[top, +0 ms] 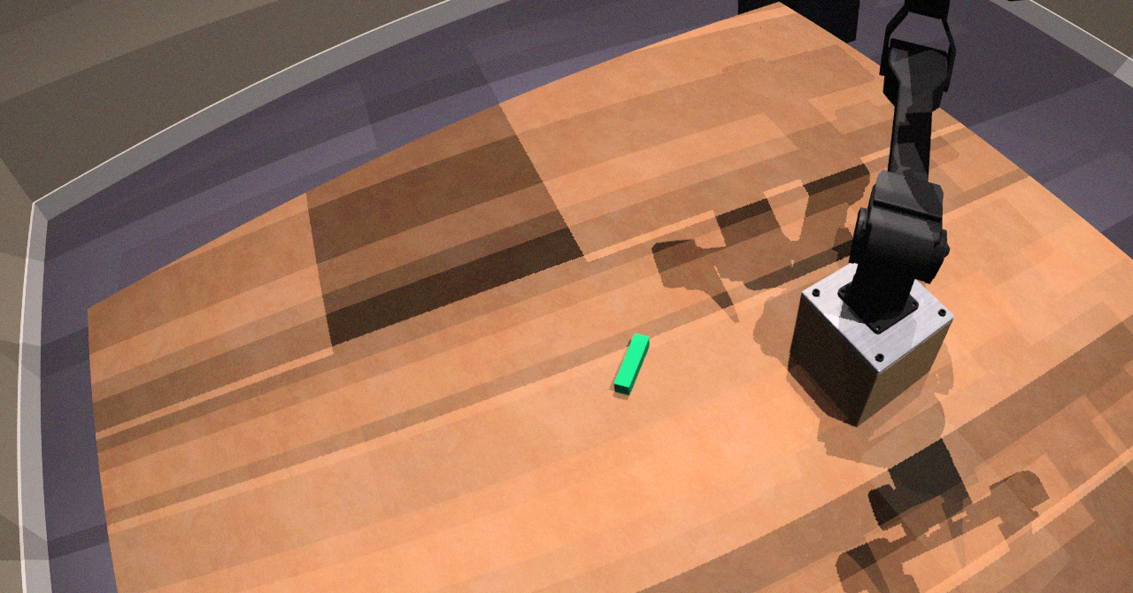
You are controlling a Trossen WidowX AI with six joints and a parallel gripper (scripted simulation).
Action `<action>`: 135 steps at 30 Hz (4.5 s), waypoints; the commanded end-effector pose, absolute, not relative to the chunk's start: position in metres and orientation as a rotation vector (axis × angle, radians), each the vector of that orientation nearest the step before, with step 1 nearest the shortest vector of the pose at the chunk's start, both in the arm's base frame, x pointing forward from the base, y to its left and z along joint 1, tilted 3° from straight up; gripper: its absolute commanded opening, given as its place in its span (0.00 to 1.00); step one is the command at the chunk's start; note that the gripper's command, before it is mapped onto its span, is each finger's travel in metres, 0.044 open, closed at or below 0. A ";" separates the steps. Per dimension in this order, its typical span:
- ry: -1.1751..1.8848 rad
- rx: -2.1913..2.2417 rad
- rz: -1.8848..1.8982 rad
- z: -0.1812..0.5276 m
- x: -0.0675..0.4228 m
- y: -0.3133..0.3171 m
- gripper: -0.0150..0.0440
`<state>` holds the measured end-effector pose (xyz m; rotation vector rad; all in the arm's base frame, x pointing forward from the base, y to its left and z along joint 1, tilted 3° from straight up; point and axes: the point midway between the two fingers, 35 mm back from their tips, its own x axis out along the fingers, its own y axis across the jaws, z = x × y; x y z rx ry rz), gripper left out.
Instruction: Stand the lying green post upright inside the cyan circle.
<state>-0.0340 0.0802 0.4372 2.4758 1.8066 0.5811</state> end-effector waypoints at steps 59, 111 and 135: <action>1.321 -0.282 0.182 0.111 0.270 -0.076 0.65; 1.535 -0.567 0.537 -0.046 0.235 -0.122 0.29; 1.535 -0.568 0.537 0.026 0.240 -0.121 0.29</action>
